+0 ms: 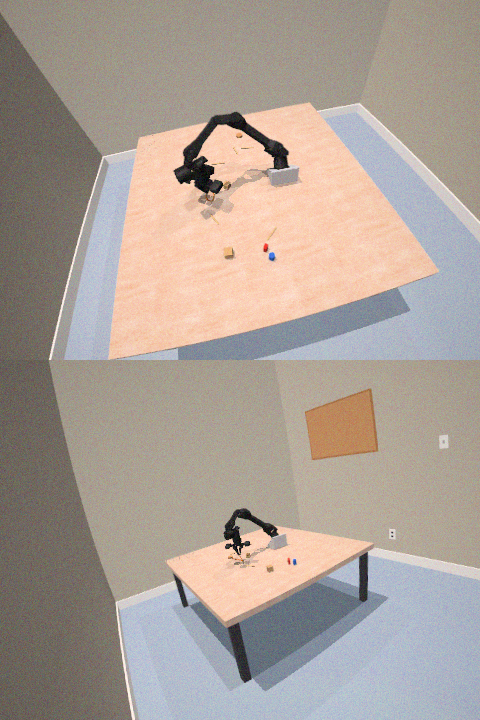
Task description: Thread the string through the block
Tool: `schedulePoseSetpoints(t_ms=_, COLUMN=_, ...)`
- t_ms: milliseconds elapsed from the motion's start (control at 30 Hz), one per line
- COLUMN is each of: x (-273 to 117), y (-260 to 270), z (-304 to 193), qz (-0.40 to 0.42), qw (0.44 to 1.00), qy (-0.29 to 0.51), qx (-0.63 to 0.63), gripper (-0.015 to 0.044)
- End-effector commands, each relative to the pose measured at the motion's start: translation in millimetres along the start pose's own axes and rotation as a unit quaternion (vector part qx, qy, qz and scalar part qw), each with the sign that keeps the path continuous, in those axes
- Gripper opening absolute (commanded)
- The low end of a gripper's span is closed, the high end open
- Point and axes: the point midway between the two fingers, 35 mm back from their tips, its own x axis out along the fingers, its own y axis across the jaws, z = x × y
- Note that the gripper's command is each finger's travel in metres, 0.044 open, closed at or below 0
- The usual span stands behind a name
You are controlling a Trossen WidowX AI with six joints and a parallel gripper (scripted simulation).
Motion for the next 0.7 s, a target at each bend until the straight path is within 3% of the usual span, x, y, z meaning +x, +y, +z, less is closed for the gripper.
schedulePoseSetpoints(t_ms=0, x=2, y=0, z=-6, qz=0.0, qw=1.0, qy=-0.003, qx=0.0, gripper=0.0)
schedulePoseSetpoints(t_ms=667, x=1, y=1, z=-32, qz=0.001, qw=1.0, qy=-0.002, qx=-0.001, gripper=0.0)
